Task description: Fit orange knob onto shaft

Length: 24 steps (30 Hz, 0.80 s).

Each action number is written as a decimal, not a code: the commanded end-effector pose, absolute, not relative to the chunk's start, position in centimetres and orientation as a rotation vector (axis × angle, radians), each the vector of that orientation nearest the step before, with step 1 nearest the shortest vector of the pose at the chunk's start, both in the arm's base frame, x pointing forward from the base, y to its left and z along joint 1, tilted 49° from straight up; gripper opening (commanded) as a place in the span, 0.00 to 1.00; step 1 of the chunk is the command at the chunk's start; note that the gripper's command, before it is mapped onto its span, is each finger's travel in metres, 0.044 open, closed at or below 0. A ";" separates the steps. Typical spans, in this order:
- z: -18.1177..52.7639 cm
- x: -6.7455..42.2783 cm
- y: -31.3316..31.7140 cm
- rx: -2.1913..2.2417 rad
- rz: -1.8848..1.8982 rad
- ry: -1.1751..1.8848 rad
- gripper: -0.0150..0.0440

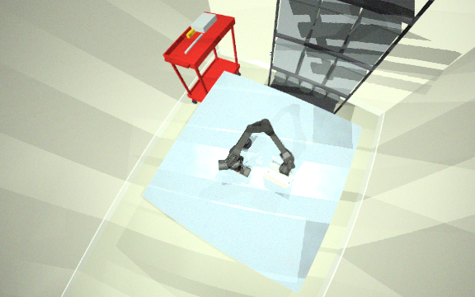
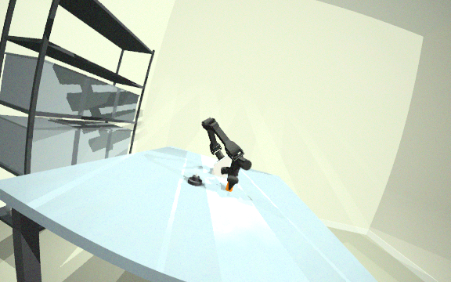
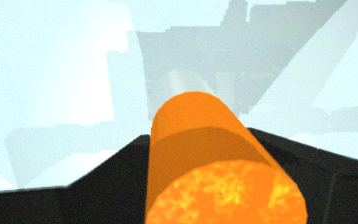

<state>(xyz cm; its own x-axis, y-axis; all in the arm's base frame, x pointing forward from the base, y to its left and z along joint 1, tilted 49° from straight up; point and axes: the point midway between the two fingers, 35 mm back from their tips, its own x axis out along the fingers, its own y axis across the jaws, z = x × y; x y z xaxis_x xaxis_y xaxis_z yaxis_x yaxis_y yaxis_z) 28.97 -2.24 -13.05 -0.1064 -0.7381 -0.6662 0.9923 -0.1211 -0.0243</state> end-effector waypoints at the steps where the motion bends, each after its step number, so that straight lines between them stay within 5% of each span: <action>1: -13.0 29.0 -2.2 0.598 -1.619 0.565 0.65; 17: -13.0 29.0 -2.2 0.598 -1.619 0.565 0.66; 24: -7.9 29.8 3.6 0.594 -1.613 0.569 0.97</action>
